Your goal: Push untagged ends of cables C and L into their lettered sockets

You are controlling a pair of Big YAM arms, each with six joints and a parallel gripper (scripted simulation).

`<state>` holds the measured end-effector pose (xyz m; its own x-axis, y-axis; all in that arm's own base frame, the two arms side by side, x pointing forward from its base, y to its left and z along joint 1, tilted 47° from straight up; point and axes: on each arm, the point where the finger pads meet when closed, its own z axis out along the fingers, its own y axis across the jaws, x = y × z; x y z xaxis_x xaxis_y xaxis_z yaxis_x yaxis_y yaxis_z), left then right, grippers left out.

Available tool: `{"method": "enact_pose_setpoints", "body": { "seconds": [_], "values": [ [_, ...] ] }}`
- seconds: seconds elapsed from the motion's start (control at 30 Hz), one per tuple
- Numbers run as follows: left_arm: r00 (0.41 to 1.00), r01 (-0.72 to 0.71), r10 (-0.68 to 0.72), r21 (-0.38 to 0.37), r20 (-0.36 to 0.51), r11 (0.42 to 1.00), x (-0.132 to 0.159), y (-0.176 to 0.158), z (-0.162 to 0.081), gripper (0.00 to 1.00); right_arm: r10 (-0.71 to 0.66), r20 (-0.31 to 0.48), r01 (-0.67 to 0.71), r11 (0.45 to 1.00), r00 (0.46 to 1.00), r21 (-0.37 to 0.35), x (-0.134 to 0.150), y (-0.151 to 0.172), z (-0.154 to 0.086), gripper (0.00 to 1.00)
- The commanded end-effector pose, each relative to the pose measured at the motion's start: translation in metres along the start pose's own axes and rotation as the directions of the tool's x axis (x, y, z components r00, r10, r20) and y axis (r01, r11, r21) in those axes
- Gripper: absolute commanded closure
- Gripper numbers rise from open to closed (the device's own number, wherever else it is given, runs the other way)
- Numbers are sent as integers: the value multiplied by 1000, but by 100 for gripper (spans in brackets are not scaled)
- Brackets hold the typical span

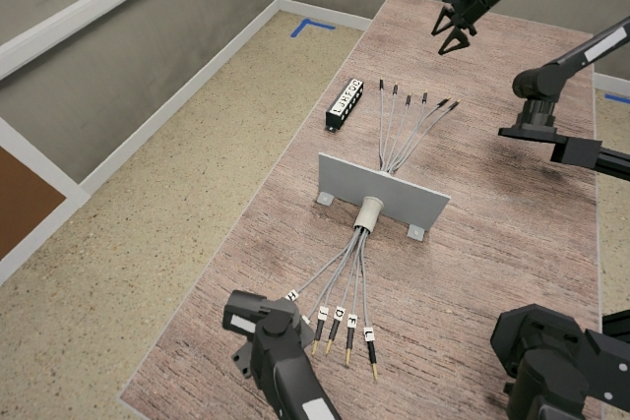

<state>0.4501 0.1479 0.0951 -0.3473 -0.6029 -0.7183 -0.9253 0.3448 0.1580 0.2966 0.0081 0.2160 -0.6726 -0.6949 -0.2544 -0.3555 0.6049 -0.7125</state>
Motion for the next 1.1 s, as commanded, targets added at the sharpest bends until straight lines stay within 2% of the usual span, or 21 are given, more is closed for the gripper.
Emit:
{"method": "enact_pose_setpoints", "body": {
  "seconds": [0.0,0.1,0.27,0.67,0.8,1.03,1.07],
  "values": [
    [1000,5,-5,-8,6,1000,-25,1,3,95,31,21,-32,999,999,12,-9,-11,-8,0],
    [1000,16,-16,1,13,1000,-34,4,-2,95,31,21,-32,999,999,12,-9,-11,-8,0],
    [1000,-2,2,-7,0,1000,-31,5,3,95,31,21,-32,999,999,12,-9,-11,-8,0],
    [1000,-1,1,2,-1,1000,-39,9,0,95,31,21,-32,999,999,12,-9,-11,-8,0],
    [999,-32,32,-13,-19,999,-29,13,7,95,31,21,-32,999,999,12,-9,-11,-8,0],
    [999,-31,31,-13,-19,999,-29,13,7,95,31,21,-32,999,999,12,-9,-11,-8,0],
    [999,-31,31,-13,-19,999,-29,13,7,83,31,21,-32,999,999,12,-9,-11,-8,0]
  ]
}}
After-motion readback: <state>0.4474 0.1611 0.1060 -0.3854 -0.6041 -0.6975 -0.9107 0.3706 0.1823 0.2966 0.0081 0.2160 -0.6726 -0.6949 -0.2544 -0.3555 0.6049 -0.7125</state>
